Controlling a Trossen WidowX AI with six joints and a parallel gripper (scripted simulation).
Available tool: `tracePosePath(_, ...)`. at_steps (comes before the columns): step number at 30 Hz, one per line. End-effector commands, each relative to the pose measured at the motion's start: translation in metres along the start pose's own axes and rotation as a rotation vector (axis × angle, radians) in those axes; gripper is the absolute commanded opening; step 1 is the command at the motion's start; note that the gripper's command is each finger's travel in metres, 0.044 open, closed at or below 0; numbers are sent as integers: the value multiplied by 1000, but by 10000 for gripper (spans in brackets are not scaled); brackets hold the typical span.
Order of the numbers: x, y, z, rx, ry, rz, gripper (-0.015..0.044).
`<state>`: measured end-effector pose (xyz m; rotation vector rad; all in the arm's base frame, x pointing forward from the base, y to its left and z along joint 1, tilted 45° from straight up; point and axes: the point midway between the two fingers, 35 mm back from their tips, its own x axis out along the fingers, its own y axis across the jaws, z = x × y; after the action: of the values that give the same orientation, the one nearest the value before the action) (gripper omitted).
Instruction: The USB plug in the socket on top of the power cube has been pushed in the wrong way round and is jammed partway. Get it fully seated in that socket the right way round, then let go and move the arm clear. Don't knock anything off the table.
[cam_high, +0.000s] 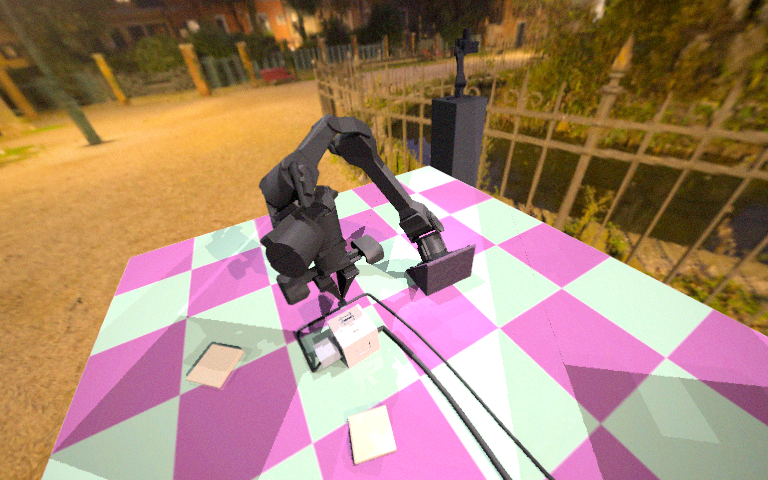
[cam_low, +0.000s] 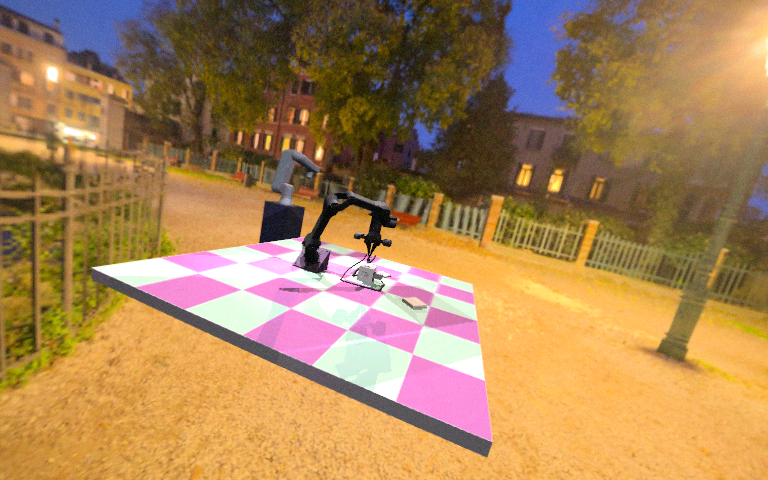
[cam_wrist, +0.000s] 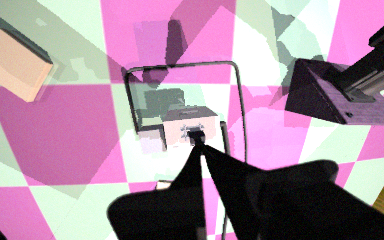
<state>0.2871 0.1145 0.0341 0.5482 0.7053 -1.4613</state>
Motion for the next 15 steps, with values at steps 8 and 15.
tracePosePath(8,0,0,0,6,2,0,0)
tracePosePath(15,1,0,-1,7,8,0,0)
